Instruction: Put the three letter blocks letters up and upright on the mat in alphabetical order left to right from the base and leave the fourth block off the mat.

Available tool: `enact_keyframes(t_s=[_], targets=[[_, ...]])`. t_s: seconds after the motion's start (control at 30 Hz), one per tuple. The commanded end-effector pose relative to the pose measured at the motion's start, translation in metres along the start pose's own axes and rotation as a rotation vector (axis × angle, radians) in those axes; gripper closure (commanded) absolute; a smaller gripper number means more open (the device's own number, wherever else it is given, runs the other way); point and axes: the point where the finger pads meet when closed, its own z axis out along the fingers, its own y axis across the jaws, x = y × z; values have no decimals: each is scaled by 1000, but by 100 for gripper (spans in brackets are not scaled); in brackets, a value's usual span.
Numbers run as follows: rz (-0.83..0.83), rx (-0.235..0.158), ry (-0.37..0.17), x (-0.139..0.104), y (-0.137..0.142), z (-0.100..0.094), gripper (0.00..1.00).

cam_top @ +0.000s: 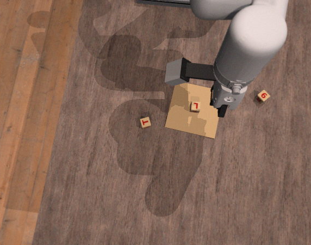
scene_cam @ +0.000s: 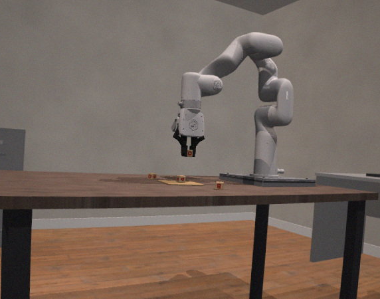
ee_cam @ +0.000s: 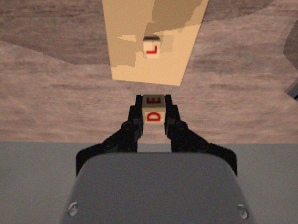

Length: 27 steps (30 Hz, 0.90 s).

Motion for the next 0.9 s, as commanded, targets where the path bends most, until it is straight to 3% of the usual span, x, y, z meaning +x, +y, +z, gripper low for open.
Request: enact_keyframes(t_s=[0.0, 0.43, 0.87], targets=[[0, 2, 0, 0, -1, 3, 79], [0, 1, 0, 0, -2, 55, 79], [0, 1, 0, 0, -3, 91, 79]])
